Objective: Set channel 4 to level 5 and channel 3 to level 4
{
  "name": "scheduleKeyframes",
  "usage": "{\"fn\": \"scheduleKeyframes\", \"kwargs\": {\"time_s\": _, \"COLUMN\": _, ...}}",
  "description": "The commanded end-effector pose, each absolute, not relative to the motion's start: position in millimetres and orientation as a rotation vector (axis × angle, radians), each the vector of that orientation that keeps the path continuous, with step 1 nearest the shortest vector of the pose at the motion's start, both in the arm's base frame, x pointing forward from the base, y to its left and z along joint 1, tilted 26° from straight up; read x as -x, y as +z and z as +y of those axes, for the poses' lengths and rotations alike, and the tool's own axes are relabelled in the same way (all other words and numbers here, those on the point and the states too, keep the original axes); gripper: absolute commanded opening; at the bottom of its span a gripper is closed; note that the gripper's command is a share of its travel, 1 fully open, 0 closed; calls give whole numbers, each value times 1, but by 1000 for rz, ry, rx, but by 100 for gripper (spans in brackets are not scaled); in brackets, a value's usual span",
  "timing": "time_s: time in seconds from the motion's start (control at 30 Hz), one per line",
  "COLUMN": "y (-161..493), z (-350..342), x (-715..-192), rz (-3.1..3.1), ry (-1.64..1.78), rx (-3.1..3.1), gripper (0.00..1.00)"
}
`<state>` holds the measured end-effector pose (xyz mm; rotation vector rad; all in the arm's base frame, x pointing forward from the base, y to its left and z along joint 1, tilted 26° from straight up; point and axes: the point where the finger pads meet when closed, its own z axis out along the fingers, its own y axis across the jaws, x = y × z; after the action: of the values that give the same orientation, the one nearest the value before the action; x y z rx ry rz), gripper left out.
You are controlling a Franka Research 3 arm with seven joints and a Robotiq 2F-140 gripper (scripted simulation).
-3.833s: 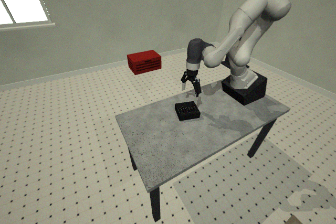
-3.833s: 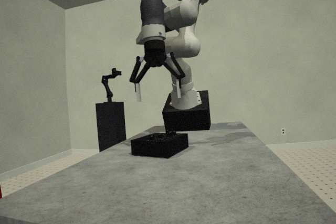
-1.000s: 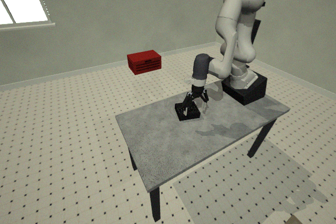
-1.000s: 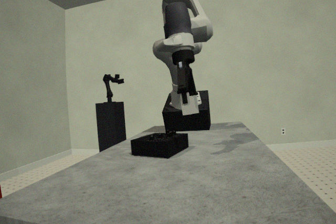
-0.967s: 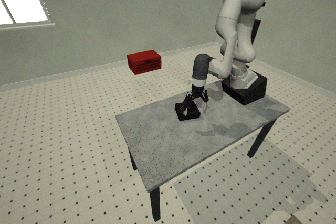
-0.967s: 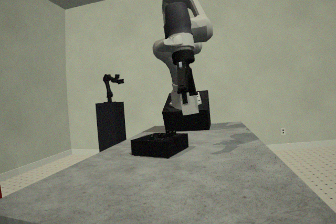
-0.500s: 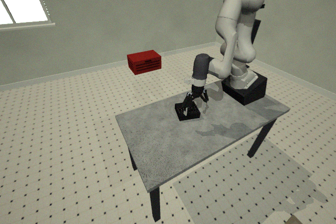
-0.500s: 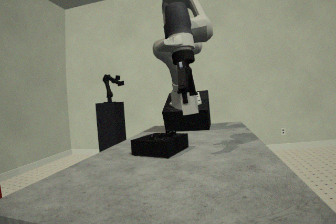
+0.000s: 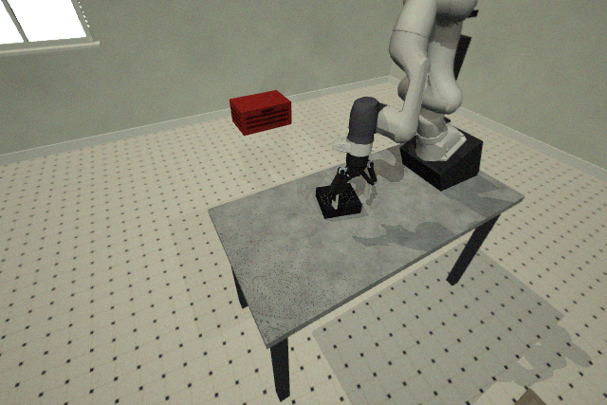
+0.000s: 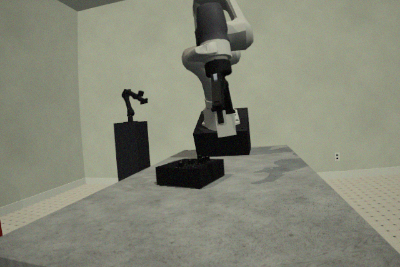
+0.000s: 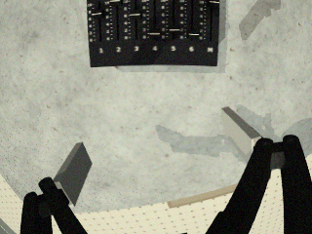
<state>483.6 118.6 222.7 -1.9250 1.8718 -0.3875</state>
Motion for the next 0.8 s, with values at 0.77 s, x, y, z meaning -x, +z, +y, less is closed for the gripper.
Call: {"fn": "scheduleKeyframes", "kwargs": {"time_s": 0.77, "y": 257, "z": -3, "x": -435, "rz": 2444, "ry": -193, "rx": 927, "gripper": 100}}
